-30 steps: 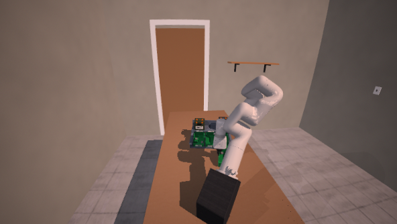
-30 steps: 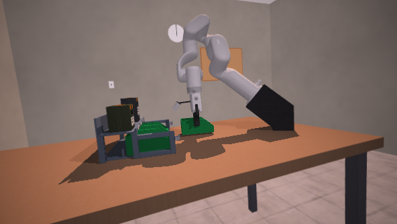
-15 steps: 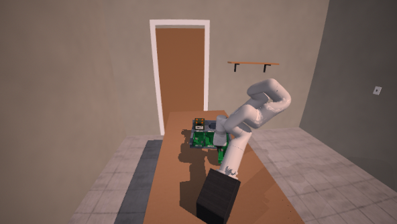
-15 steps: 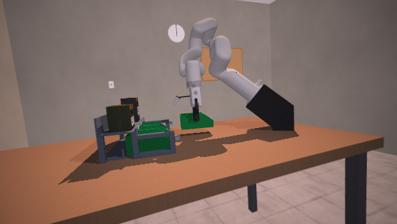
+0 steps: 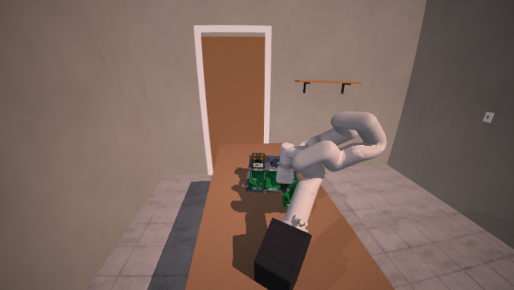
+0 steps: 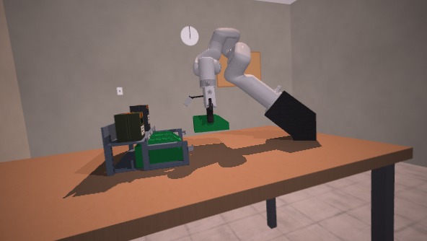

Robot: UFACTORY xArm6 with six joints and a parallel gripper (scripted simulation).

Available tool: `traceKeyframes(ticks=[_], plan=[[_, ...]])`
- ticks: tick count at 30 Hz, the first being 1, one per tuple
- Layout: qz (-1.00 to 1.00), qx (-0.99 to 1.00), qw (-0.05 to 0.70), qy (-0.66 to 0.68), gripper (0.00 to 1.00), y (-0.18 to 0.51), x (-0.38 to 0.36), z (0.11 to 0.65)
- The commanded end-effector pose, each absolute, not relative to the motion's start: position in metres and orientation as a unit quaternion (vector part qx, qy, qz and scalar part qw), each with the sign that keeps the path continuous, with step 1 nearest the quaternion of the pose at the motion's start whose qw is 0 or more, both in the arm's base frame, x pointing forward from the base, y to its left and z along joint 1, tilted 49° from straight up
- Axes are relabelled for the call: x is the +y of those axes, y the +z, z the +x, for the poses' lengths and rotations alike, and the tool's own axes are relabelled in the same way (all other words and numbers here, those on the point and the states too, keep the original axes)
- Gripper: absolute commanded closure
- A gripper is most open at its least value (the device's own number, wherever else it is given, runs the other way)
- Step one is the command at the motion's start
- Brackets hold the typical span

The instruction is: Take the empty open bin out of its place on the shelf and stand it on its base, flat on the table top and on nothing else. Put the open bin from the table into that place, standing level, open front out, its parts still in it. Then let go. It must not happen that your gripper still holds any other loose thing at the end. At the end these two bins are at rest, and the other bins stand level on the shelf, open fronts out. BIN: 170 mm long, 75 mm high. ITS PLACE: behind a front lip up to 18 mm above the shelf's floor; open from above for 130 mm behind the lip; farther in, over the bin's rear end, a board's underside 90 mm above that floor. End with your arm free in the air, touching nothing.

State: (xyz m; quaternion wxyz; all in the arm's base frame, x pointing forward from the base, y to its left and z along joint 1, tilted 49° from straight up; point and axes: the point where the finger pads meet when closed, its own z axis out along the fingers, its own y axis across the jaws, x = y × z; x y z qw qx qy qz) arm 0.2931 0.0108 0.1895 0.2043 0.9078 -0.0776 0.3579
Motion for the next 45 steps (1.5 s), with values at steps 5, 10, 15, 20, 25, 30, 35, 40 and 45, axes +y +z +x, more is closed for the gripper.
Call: traceKeyframes(ticks=[5,10,15,20,25,30,35,40,45], plan=[[0.907,-0.079,0.207,0.359,1.00,0.199,0.015,0.284],[0.907,-0.079,0.207,0.359,1.00,0.199,0.015,0.283],[0.907,-0.079,0.207,0.359,1.00,0.199,0.015,0.283],[0.907,-0.079,0.207,0.359,1.00,0.199,0.015,0.283],[0.907,-0.075,0.208,0.358,1.00,0.201,0.013,0.284],[0.908,-0.057,0.215,0.354,1.00,0.212,0.003,0.288],[0.909,-0.047,0.219,0.351,1.00,0.218,-0.003,0.291],[0.909,-0.047,0.219,0.351,1.00,0.218,-0.003,0.291],[0.909,-0.047,0.219,0.351,1.00,0.218,-0.003,0.291]])
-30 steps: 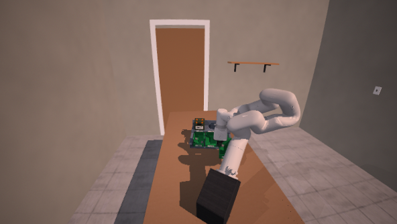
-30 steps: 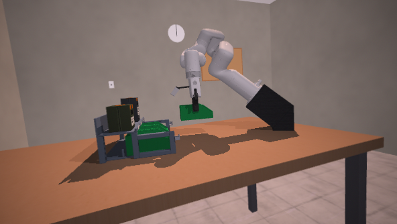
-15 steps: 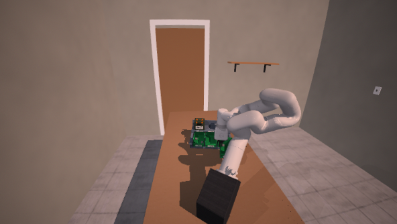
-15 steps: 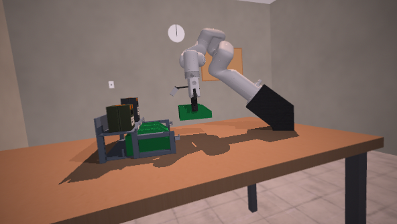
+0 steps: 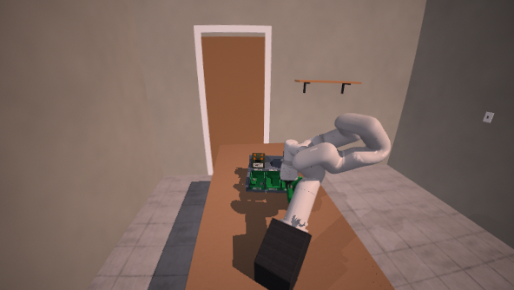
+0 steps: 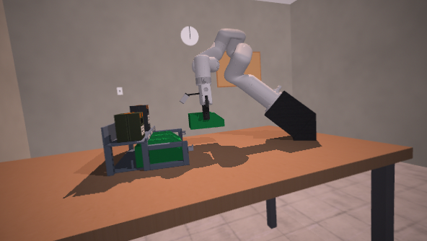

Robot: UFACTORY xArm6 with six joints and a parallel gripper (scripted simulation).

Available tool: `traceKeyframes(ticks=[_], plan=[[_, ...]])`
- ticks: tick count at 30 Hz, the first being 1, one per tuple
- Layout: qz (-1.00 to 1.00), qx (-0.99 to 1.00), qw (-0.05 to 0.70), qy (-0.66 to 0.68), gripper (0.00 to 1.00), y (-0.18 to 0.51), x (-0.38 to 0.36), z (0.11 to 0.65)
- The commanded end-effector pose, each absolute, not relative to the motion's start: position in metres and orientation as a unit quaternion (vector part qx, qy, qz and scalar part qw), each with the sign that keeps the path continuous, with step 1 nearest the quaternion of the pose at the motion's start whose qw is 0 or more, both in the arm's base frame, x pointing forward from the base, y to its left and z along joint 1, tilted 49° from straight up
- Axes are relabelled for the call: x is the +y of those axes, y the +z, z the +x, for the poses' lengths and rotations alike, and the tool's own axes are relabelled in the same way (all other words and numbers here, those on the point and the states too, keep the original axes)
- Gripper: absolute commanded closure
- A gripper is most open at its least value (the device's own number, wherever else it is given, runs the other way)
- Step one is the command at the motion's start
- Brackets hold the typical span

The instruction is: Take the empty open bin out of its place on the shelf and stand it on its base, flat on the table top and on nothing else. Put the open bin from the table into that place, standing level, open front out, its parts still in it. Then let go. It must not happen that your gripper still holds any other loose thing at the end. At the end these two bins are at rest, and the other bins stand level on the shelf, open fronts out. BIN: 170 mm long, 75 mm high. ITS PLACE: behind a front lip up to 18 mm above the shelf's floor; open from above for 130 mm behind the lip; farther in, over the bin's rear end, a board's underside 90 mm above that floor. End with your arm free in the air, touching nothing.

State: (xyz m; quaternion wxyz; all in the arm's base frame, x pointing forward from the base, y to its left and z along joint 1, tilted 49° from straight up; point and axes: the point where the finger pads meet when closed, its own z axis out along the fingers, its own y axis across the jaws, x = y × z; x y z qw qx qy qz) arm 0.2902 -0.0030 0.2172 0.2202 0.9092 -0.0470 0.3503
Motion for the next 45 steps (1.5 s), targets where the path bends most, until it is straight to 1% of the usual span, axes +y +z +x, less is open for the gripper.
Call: traceKeyframes(ticks=[1,15,45], plan=[[0.909,-0.047,0.219,0.351,1.00,0.218,-0.003,0.291],[0.909,-0.047,0.219,0.351,1.00,0.214,-0.006,0.295],[0.909,-0.047,0.219,0.351,1.00,0.170,-0.035,0.336]])
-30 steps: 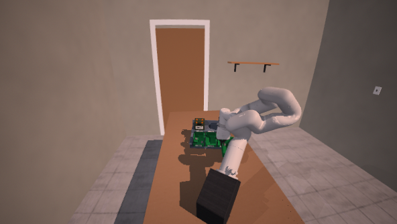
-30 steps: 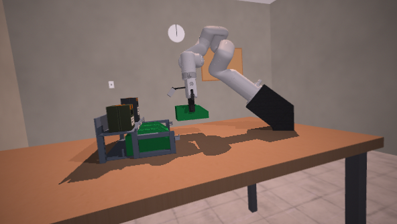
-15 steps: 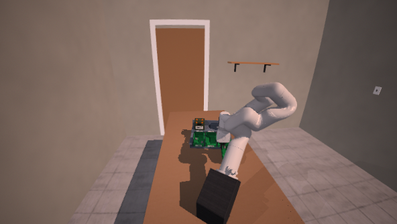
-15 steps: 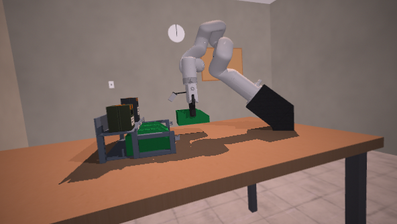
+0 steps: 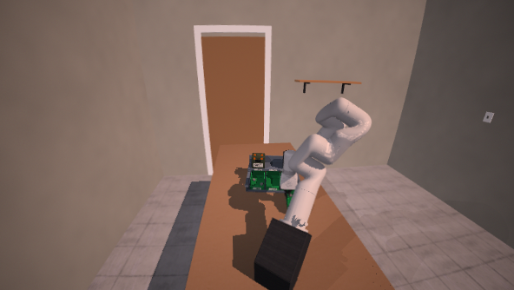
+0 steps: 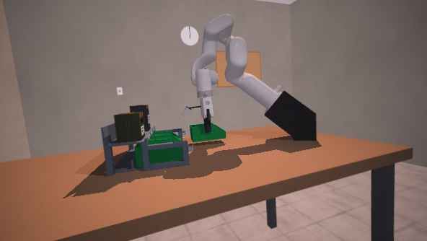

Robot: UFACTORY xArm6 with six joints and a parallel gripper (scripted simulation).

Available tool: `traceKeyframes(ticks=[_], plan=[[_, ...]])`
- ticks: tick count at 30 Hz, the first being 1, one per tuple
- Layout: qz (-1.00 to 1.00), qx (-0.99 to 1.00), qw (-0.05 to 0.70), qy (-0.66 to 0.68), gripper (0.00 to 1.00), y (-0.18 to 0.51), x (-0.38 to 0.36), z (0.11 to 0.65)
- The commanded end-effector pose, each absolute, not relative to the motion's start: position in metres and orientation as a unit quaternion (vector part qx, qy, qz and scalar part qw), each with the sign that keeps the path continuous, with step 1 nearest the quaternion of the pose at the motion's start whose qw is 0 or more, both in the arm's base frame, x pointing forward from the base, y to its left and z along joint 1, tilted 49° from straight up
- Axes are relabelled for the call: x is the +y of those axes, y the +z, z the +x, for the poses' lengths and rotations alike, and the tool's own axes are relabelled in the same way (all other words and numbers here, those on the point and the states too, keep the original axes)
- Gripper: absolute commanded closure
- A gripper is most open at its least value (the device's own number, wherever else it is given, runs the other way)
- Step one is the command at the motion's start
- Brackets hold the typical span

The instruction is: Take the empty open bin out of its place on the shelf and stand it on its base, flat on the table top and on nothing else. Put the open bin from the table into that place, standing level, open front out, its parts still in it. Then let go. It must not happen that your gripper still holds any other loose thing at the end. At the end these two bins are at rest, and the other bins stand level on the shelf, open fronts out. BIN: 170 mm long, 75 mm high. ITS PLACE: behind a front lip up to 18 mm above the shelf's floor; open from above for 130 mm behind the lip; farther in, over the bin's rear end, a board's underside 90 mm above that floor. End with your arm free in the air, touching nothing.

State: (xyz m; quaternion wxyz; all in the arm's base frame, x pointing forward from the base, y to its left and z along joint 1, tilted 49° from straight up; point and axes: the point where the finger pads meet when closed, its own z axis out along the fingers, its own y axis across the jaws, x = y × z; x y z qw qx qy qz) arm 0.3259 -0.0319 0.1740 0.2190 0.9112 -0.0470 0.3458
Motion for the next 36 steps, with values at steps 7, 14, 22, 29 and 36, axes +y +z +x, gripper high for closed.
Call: traceKeyframes(ticks=[7,14,22,29,36], plan=[[0.909,-0.047,0.219,0.351,1.00,0.1674,-0.0365,0.3388],[0.909,-0.047,0.219,0.351,1.00,0.1673,-0.0366,0.3389],[0.909,-0.047,0.219,0.351,1.00,0.1673,-0.0366,0.3389],[0.909,-0.047,0.219,0.351,1.00,0.1655,-0.0377,0.3406],[0.909,-0.047,0.219,0.351,1.00,0.1631,-0.0392,0.3426]])
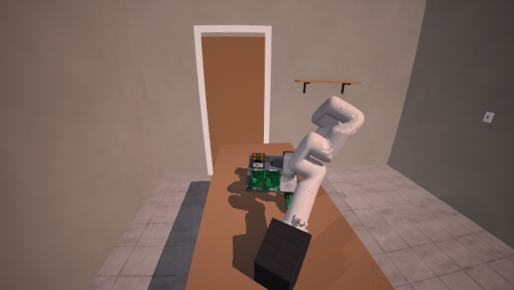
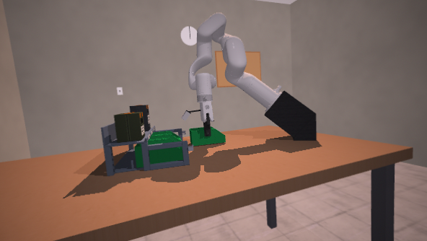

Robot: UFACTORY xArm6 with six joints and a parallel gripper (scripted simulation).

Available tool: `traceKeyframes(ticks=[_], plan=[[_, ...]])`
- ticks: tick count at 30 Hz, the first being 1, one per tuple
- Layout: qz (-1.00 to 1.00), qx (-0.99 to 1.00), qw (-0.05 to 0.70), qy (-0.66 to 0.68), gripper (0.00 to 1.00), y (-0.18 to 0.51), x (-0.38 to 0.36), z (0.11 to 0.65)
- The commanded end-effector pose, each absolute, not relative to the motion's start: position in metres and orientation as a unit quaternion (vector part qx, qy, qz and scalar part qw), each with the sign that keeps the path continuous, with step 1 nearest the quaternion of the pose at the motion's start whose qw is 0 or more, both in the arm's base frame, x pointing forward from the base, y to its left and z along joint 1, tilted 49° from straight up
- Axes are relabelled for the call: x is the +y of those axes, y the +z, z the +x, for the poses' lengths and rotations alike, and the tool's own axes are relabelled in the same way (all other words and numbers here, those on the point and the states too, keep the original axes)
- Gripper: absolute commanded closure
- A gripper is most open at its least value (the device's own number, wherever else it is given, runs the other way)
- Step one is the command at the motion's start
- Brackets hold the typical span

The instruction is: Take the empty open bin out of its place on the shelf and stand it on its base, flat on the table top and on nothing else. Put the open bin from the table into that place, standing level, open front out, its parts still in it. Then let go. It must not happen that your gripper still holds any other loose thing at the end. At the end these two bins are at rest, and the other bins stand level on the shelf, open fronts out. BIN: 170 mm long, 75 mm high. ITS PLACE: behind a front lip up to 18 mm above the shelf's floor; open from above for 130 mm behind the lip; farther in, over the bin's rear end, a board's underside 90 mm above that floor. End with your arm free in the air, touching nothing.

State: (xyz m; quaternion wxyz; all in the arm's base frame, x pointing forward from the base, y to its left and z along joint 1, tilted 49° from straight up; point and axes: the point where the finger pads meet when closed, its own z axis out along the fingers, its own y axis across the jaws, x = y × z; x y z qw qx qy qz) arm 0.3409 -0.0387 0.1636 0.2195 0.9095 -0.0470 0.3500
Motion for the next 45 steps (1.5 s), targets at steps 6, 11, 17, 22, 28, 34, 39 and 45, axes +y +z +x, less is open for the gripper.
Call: traceKeyframes(ticks=[6,11,17,22,28,34,39,45], plan=[[0.909,-0.047,0.219,0.351,1.00,0.1621,-0.0397,0.3434],[0.909,-0.047,0.219,0.351,1.00,0.1621,-0.0397,0.3434],[0.909,-0.047,0.219,0.351,1.00,0.1621,-0.0397,0.3434],[0.909,-0.047,0.219,0.351,0.74,0.1621,-0.0397,0.3434],[0.909,-0.047,0.219,0.351,0.74,0.1621,-0.0397,0.3434],[0.909,-0.047,0.219,0.351,0.74,0.1621,-0.0397,0.3434],[0.909,-0.047,0.219,0.351,0.74,0.1621,-0.0397,0.3434],[0.909,-0.047,0.219,0.351,0.74,0.1621,-0.0397,0.3434]])
